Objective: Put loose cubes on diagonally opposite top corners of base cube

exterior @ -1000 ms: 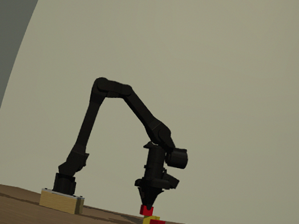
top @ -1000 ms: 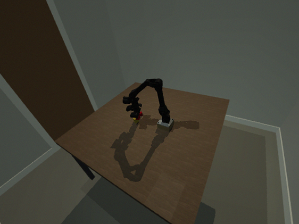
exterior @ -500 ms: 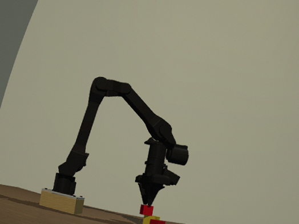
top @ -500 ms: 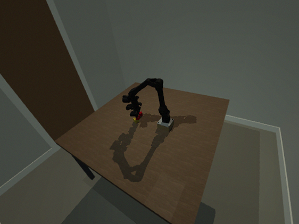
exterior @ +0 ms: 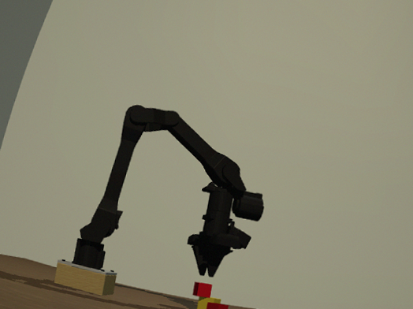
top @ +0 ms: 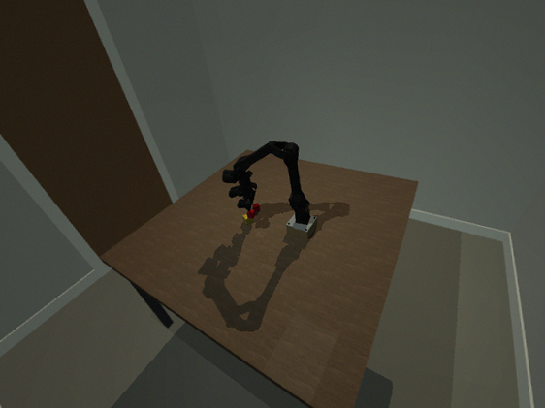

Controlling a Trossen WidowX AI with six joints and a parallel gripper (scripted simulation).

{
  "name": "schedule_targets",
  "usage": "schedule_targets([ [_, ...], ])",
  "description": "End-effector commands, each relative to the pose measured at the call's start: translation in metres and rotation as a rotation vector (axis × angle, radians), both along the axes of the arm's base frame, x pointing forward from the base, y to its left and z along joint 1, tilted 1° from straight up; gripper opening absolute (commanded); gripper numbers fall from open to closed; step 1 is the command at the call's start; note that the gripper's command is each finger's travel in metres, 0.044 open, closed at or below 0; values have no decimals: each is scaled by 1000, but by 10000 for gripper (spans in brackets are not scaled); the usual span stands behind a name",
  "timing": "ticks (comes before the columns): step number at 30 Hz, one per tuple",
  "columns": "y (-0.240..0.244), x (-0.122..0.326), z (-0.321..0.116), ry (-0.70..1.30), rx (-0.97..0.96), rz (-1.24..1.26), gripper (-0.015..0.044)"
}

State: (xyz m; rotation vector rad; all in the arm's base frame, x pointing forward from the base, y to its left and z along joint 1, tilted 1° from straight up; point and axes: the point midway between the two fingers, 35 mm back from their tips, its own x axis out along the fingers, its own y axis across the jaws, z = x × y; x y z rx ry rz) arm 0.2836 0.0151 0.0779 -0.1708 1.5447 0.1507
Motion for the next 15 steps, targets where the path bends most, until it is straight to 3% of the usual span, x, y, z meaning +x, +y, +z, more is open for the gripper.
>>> schedule_targets([
  [1, -20, 8, 7, -2, -3, 81, 265],
  [15, -96, 17, 37, -1, -20, 457, 265],
])
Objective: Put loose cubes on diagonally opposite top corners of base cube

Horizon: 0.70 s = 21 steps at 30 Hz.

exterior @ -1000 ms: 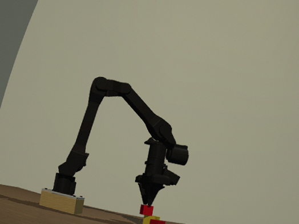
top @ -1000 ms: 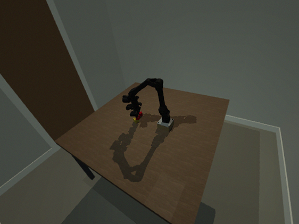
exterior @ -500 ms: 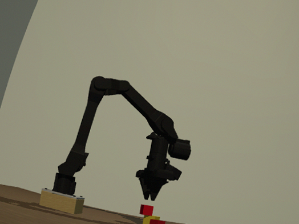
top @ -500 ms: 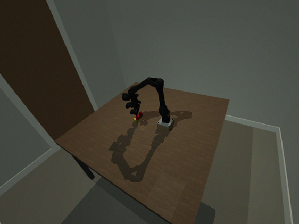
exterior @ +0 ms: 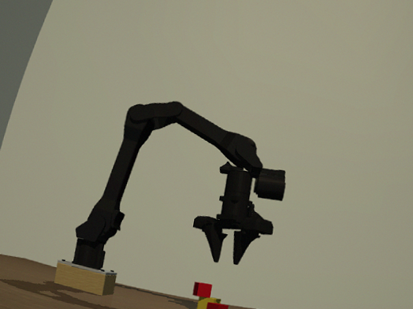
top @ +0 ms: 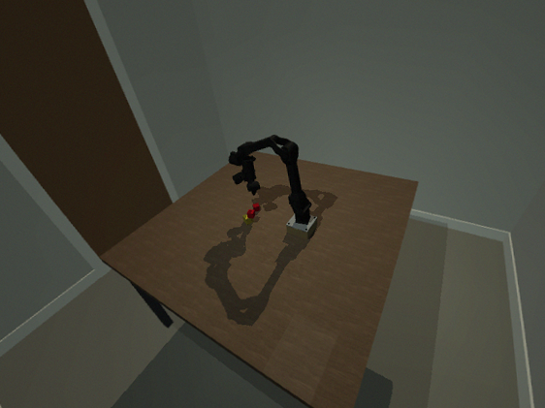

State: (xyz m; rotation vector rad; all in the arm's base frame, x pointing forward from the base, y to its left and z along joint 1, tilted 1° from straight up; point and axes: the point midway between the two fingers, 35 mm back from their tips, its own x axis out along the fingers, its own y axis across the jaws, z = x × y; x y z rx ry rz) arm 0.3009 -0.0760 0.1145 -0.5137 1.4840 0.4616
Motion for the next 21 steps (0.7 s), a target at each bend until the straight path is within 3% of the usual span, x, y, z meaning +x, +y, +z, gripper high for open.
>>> schedule_targets([
  [1, -5, 0, 0, 11, 1, 37, 265],
  [11, -6, 2, -61, 11, 1, 37, 265],
  [21, -6, 2, -78, 11, 1, 37, 265],
])
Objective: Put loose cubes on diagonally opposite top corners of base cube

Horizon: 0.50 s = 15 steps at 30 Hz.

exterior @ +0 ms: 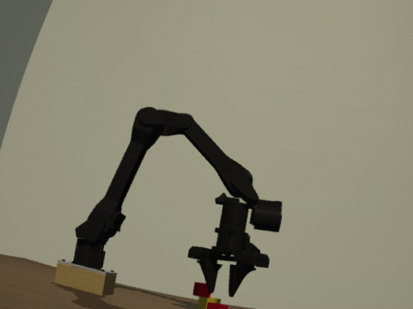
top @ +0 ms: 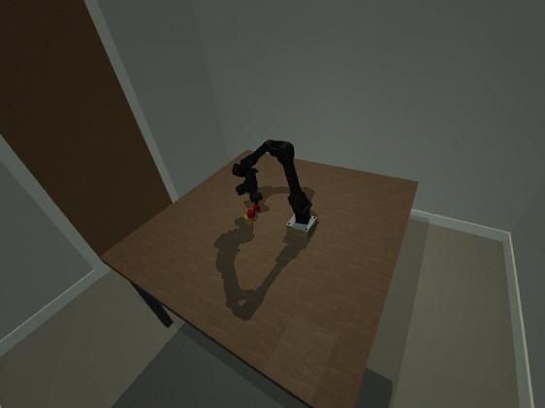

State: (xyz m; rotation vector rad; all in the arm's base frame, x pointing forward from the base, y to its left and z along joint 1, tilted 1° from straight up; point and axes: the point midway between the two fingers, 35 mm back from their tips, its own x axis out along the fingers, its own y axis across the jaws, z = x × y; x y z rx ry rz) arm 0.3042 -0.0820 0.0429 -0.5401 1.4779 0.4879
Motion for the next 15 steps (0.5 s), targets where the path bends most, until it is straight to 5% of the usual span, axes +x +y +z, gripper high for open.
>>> schedule_targets([
  [1, 0, -1, -7, 10, 2, 3, 265],
  [15, -1, -1, -29, 11, 2, 3, 265],
])
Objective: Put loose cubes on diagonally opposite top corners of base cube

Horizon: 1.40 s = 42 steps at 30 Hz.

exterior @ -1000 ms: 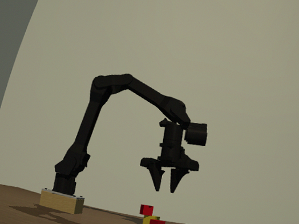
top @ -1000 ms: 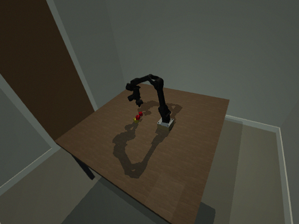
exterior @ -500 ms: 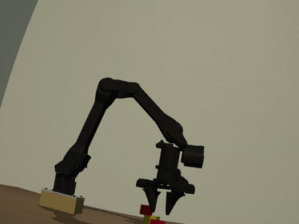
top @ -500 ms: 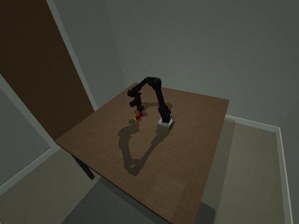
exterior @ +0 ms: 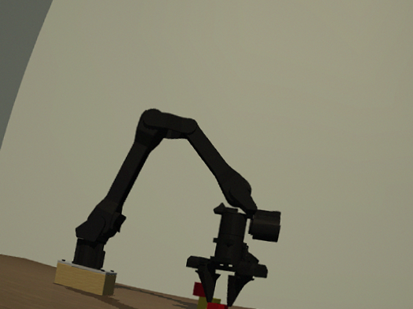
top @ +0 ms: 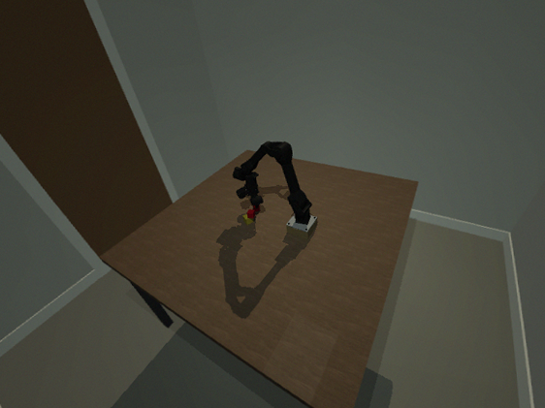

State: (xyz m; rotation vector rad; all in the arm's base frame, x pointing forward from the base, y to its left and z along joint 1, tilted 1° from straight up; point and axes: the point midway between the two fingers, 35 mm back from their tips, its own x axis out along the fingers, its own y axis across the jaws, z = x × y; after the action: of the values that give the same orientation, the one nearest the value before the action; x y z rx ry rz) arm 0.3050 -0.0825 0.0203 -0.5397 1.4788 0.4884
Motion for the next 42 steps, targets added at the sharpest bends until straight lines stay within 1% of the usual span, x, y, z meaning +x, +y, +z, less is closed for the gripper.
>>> schedule_targets([
  [1, 0, -1, -9, 9, 2, 3, 265],
  [7, 0, -2, -16, 10, 2, 3, 265],
  [13, 0, -2, -16, 10, 2, 3, 107],
  [21, -4, 1, -11, -26, -11, -20, 105],
  [42, -4, 4, 33, -18, -8, -14, 105],
])
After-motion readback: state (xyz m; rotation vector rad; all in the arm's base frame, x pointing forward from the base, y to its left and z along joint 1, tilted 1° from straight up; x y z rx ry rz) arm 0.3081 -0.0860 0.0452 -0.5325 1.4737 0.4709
